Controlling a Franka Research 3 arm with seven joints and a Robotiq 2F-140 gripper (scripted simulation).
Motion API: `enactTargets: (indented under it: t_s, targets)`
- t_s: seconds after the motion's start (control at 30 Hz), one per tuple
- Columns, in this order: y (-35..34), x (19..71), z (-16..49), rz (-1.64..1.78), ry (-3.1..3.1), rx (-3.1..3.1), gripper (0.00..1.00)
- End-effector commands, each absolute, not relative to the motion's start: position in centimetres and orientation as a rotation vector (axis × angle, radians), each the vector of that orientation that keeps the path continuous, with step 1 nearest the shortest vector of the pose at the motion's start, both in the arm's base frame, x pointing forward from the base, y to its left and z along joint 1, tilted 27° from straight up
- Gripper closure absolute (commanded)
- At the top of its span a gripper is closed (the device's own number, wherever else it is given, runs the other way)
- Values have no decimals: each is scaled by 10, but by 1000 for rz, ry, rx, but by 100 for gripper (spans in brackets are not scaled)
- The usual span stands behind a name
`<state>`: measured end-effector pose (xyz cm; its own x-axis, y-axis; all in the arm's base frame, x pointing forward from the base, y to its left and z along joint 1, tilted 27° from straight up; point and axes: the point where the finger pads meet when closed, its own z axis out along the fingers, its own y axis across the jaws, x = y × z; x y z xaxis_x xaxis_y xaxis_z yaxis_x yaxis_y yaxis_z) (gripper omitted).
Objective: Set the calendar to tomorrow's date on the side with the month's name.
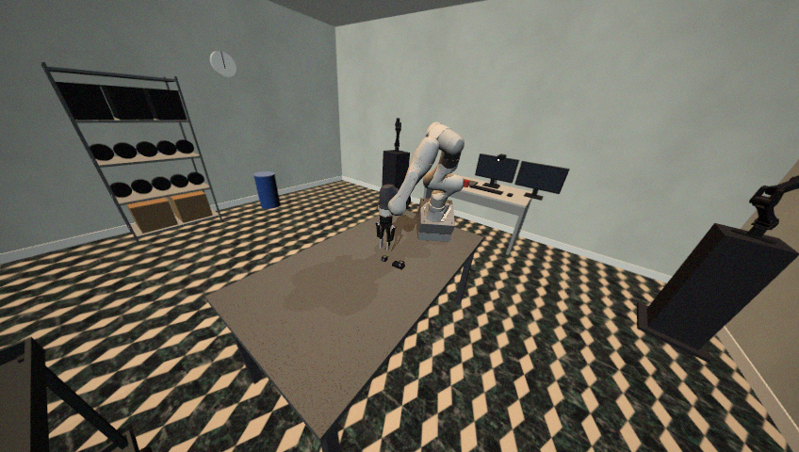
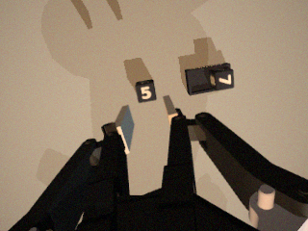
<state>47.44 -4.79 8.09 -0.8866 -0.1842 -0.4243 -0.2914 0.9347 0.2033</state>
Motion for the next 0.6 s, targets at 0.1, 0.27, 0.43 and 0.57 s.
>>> enactTargets:
  t_s: [0.1,0.27,0.43,0.57]
  targets:
    - [-49,473,81,372,2706,-287,0]
    - [-49,473,81,372,2706,-287,0]
    - [-49,473,81,372,2706,-287,0]
    - [-49,473,81,372,2706,-287,0]
